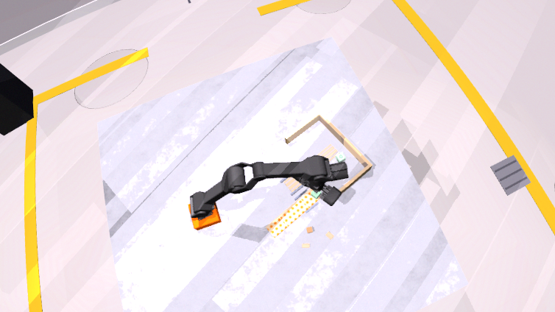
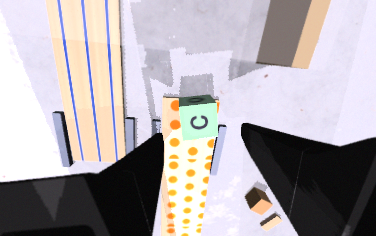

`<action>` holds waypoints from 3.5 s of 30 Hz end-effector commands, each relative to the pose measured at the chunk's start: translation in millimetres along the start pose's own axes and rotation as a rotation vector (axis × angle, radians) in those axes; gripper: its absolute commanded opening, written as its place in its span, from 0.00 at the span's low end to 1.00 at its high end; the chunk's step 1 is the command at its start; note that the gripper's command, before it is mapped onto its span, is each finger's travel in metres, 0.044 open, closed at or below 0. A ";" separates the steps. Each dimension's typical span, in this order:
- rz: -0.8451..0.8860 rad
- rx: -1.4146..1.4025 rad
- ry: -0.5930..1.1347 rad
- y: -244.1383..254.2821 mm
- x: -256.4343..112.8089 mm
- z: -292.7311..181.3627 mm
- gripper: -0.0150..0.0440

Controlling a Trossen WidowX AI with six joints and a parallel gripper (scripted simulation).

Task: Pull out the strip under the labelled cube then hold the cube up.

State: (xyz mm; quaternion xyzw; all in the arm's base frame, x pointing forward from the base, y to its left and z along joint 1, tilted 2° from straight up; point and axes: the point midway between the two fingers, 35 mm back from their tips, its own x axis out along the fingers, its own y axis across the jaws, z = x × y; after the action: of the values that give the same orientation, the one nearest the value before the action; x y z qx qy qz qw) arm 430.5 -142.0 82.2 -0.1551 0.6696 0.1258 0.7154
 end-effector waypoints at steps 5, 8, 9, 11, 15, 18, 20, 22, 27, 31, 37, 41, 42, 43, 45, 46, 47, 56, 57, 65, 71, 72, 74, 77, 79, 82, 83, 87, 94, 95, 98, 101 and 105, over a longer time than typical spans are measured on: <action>-0.003 0.003 0.005 -0.8 13.2 -0.2 0.68; -0.003 0.003 0.005 -0.9 18.1 -0.1 0.68; -0.003 0.003 0.005 -0.9 19.7 -0.1 0.68; -0.003 0.003 0.005 -0.9 23.0 -0.1 0.68; -0.003 0.003 0.005 -0.9 29.5 -0.1 0.68; -0.003 0.003 0.005 -0.9 34.3 -0.2 0.68; -0.003 0.003 0.006 -0.8 37.6 -0.3 0.68; -0.003 0.003 0.006 -0.7 40.8 -0.4 0.68; -0.003 0.003 0.006 -0.5 46.4 -0.6 0.68; 0.002 0.000 0.002 0.1 44.6 0.1 0.54; 0.002 0.000 0.002 0.1 44.6 0.1 0.48; 0.002 0.000 0.002 0.1 44.6 0.1 0.40; 0.002 0.000 0.002 0.1 44.6 0.1 0.35; 0.002 0.000 0.002 0.5 44.1 -0.2 0.31; 0.002 0.000 0.003 3.3 40.3 -3.3 0.25; 0.002 0.000 0.003 5.4 37.5 -5.7 0.25; 0.002 0.001 0.004 7.6 34.7 -8.2 0.25; 0.001 0.002 0.008 28.7 12.1 -32.0 0.25; 0.001 0.002 0.008 31.2 9.9 -34.8 0.25; 0.001 0.003 0.010 43.2 2.1 -48.3 0.25; 0.002 0.003 0.011 56.5 0.5 -63.5 0.25; 0.003 0.003 0.012 58.8 0.3 -66.1 0.25; 0.003 0.003 0.012 63.3 0.1 -71.3 0.25; 0.004 0.003 0.013 70.3 0.1 -79.3 0.25; 0.004 0.003 0.013 75.0 0.3 -84.7 0.25; 0.005 0.003 0.014 82.2 0.8 -92.9 0.25; 0.005 0.003 0.014 84.6 1.1 -95.6 0.25; 0.006 0.002 0.015 94.3 2.5 -106.8 0.25; 0.006 0.003 0.016 100.0 -5.2 -113.2 0.25; 0.006 0.003 0.016 99.9 -11.3 -113.0 0.25; 0.006 0.003 0.016 100.0 -28.5 -113.0 0.25; 0.006 0.003 0.016 100.1 -32.5 -113.1 0.25; 0.006 0.003 0.016 100.1 -32.5 -113.1 0.25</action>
State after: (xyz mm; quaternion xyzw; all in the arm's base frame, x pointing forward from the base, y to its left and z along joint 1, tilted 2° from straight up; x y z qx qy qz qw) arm 285.9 -92.4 101.5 -0.1523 0.6747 0.1287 0.7106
